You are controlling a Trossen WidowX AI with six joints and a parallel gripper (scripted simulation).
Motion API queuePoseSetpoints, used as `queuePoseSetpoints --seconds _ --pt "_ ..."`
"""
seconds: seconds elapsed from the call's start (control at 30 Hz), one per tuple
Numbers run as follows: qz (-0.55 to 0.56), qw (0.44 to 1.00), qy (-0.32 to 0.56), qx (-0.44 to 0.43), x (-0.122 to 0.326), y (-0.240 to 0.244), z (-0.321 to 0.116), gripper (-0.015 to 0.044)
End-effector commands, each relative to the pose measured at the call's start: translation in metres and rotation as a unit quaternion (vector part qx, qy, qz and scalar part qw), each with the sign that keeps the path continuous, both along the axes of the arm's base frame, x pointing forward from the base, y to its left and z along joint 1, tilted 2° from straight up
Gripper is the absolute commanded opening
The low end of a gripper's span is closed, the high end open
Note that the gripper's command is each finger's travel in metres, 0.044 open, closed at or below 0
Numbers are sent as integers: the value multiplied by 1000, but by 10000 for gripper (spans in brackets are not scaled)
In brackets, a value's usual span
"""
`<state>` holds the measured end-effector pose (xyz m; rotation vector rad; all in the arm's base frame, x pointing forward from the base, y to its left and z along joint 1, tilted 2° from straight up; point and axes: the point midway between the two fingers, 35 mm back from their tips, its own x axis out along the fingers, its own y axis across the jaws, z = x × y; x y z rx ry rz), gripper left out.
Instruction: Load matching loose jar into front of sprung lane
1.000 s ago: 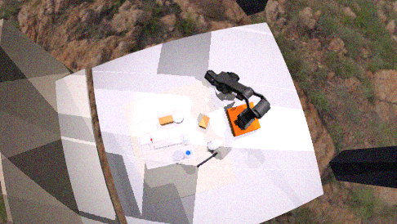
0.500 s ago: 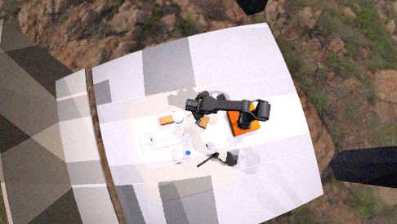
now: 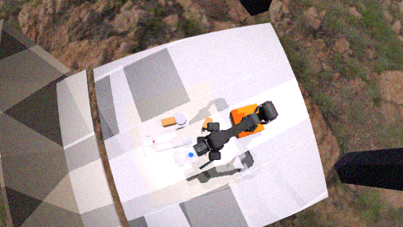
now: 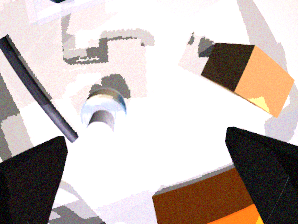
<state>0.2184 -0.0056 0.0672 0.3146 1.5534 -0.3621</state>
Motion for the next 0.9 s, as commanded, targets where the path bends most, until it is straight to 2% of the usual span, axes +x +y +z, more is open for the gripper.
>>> queuePoseSetpoints --seconds 0.0,0.3,0.47,0.87 --pt "115 993 -11 27 0 34 5 440" --pt "115 993 -11 27 0 34 6 440" --pt "115 993 -11 27 1 35 -31 440" --pt "115 993 -11 27 0 34 -48 440"
